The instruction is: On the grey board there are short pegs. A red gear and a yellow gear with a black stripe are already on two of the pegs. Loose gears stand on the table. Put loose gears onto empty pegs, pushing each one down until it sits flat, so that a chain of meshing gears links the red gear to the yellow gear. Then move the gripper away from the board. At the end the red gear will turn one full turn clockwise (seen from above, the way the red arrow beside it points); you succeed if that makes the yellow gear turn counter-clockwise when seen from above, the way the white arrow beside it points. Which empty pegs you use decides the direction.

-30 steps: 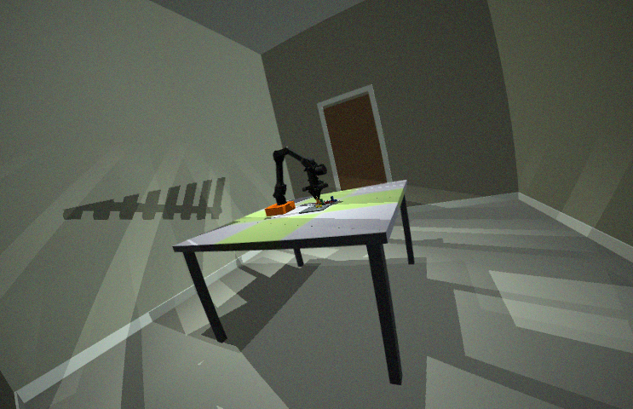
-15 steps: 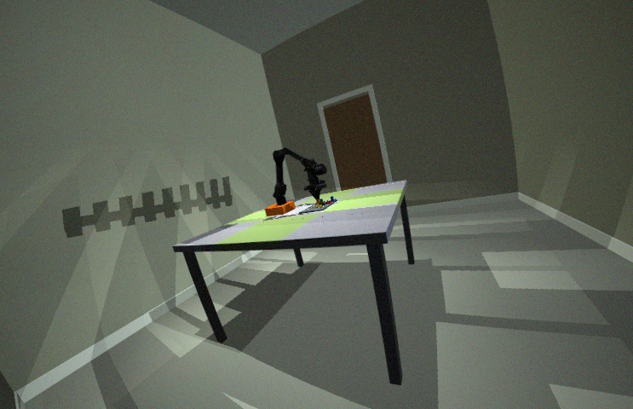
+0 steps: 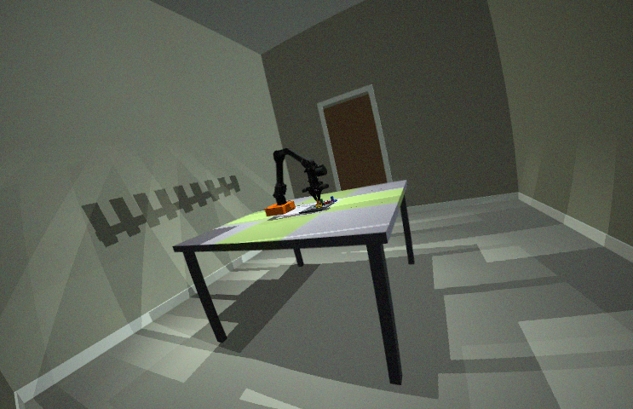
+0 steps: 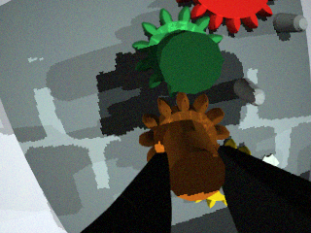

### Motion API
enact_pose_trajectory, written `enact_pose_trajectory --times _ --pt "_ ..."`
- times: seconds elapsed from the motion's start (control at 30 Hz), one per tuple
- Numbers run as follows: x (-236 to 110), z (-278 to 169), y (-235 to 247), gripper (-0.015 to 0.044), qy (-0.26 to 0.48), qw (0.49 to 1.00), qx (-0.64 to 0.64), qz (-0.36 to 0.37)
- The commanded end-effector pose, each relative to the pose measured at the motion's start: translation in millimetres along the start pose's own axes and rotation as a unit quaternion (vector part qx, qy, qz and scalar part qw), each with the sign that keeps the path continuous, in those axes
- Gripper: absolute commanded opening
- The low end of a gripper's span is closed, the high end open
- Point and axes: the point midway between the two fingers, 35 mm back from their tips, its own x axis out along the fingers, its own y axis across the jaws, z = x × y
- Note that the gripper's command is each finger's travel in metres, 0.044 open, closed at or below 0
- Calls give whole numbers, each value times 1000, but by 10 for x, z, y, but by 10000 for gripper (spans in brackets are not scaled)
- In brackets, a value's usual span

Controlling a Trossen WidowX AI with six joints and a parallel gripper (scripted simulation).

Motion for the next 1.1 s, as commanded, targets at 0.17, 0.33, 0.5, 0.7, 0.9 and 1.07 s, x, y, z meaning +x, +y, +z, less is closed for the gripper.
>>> enact_pose_trajectory --times 0.17,0.33,0.5,0.7,0.9,1.07 --pt "19 4 -4 0 0 998 -61 2" --pt "29 11 4 0 0 1000 -21 2" --pt "33 5 14 0 0 999 46 2" --pt "39 -6 9 0 1 992 126 1" --pt "47 4 -7 0 1 983 184 1" --pt "57 11 0 0 1 986 165 1"
